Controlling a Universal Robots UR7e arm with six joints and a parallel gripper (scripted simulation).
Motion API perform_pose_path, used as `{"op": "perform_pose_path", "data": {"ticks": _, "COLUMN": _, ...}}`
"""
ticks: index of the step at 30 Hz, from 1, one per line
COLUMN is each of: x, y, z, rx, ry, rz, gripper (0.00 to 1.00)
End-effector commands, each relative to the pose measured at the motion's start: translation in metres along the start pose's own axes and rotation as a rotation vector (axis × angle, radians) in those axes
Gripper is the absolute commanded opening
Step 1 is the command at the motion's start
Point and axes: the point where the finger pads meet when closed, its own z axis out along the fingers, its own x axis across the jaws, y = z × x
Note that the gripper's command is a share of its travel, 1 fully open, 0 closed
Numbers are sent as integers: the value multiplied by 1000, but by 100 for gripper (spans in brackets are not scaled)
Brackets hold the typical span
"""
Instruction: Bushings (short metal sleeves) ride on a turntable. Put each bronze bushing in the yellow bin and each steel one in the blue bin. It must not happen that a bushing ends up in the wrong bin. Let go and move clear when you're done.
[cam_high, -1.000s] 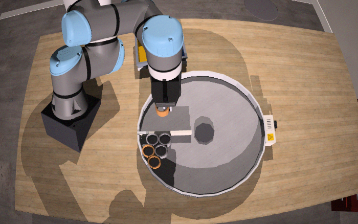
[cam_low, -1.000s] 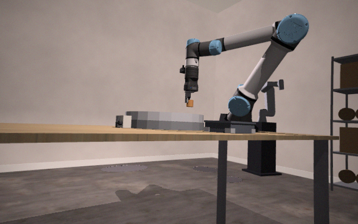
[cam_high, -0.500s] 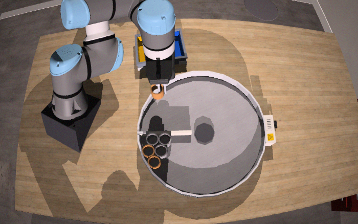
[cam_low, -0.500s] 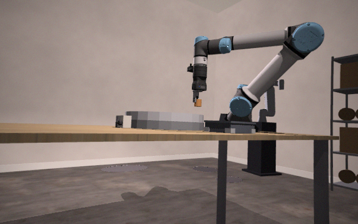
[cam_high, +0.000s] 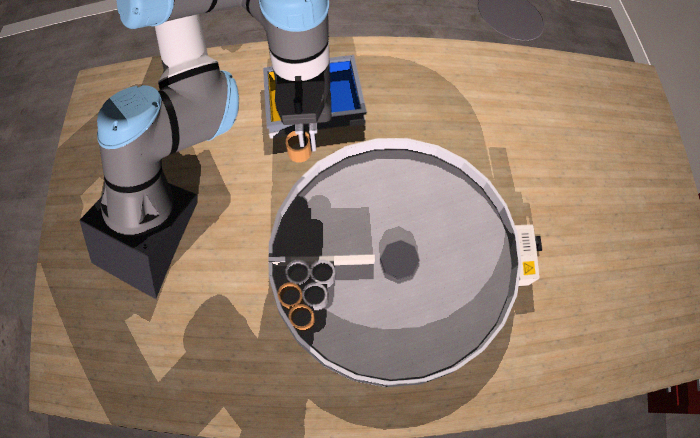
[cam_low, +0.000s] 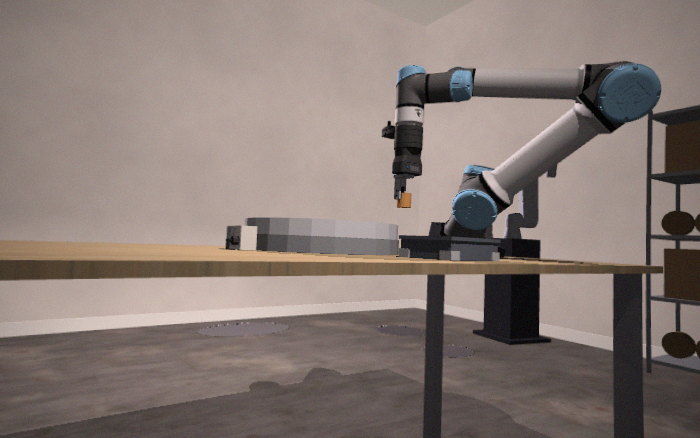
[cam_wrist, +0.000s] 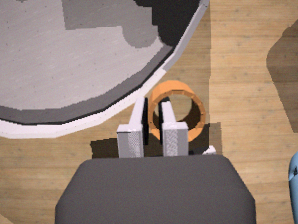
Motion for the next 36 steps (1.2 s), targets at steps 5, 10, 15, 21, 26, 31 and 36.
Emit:
{"op": "perform_pose_path", "data": {"ticks": 5, "x": 14, "y": 47, "z": -1, "rx": -4, "ry": 1, "rz": 5, "gripper": 0}}
{"op": "perform_pose_path", "data": {"ticks": 10, "x": 19, "y": 67, "z": -2, "rx": -4, "ry": 1, "rz": 5, "gripper": 0}}
{"op": "perform_pose_path", "data": {"ticks": 15, "x": 24, "y": 88, "z": -2, "rx": -4, "ry": 1, "rz": 5, "gripper": 0}}
{"op": "perform_pose_path", "data": {"ticks": 21, "x": 32, "y": 118, "z": -2, "rx": -4, "ry": 1, "rz": 5, "gripper": 0}}
{"op": "perform_pose_path", "data": {"ticks": 26, "x": 36, "y": 135, "z": -2, "rx": -4, "ry": 1, "rz": 4, "gripper": 0}}
{"op": "perform_pose_path", "data": {"ticks": 31, "x": 37, "y": 138, "z": -3, "rx": -4, "ry": 1, "rz": 5, "gripper": 0}}
{"op": "perform_pose_path", "data": {"ticks": 36, "x": 37, "y": 138, "z": -3, "rx": -4, "ry": 1, "rz": 5, "gripper": 0}}
